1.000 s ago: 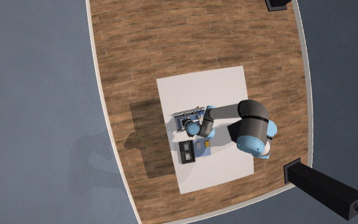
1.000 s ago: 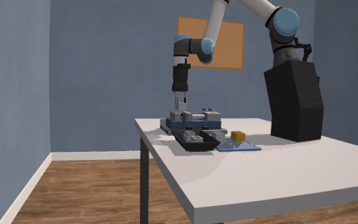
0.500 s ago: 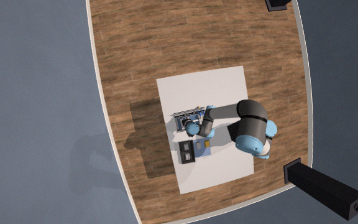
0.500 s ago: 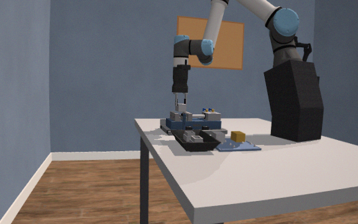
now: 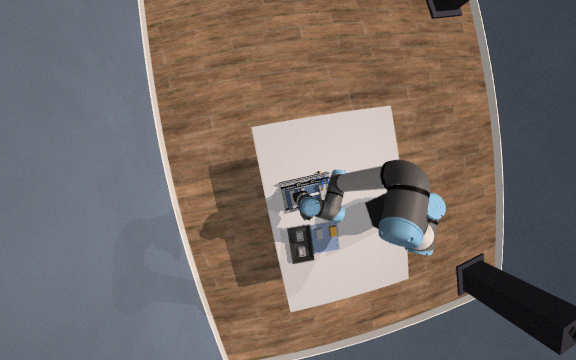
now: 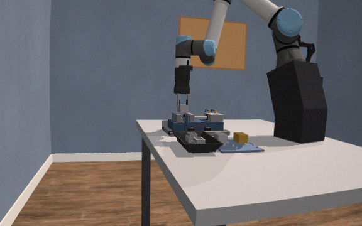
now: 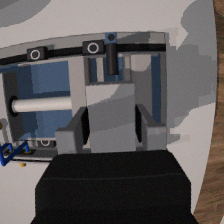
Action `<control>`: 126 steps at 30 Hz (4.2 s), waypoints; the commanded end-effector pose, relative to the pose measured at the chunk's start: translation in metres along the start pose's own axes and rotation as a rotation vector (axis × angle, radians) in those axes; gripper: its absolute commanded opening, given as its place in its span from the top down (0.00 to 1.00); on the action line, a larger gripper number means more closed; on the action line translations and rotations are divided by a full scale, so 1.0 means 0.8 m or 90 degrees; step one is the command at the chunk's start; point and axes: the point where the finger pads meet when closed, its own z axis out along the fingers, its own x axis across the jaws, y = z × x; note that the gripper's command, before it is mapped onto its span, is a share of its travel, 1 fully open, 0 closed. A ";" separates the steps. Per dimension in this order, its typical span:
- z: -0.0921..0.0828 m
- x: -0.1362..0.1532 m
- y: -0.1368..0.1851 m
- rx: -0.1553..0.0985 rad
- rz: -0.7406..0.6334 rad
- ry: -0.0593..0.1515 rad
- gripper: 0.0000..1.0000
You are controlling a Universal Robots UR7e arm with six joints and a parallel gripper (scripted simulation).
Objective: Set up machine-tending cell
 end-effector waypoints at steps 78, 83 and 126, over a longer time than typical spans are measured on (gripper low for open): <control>0.013 0.001 0.000 0.000 0.000 0.001 1.00; 0.015 0.001 0.000 0.000 0.000 0.001 1.00; 0.024 0.001 0.000 0.000 0.000 0.001 1.00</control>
